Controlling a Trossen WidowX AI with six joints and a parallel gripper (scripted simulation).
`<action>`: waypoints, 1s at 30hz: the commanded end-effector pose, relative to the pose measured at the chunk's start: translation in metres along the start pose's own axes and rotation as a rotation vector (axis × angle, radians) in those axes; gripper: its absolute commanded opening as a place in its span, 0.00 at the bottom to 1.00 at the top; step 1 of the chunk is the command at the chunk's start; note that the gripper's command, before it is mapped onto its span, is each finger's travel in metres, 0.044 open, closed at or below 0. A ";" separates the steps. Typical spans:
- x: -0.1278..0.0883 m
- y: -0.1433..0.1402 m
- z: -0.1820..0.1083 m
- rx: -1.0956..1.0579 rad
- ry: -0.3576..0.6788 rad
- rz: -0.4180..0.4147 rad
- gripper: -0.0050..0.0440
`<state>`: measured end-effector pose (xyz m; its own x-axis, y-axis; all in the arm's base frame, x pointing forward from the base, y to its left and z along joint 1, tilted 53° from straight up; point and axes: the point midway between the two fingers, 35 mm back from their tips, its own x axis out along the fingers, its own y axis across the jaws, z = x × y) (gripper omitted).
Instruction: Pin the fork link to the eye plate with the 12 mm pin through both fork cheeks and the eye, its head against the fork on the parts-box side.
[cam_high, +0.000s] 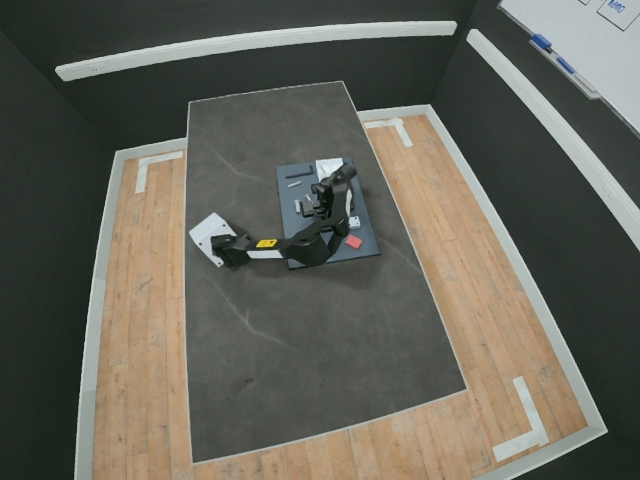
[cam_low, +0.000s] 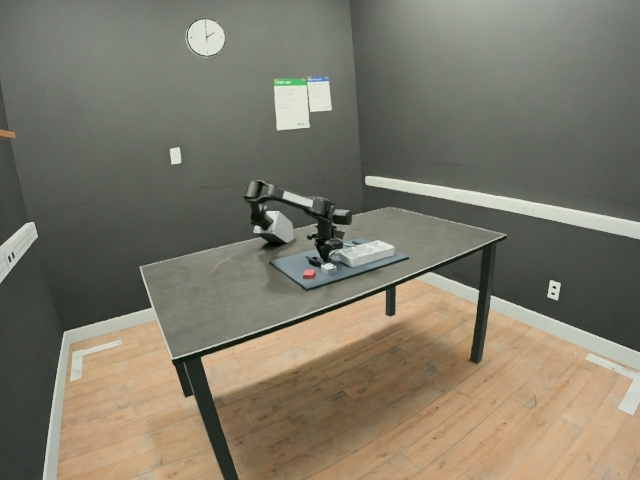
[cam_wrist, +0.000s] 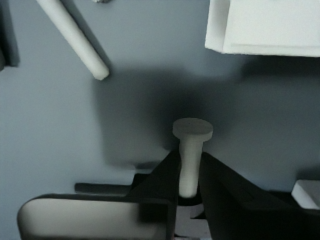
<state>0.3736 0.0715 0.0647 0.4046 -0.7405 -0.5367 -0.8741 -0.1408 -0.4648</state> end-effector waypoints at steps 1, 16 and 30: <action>-0.005 -0.005 -0.006 0.014 -0.009 -0.013 0.00; -0.006 -0.006 -0.009 0.017 -0.010 -0.016 0.00; -0.006 -0.006 -0.009 0.017 -0.010 -0.016 0.00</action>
<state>0.3726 0.0687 0.0675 0.4035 -0.7410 -0.5368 -0.8753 -0.1415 -0.4625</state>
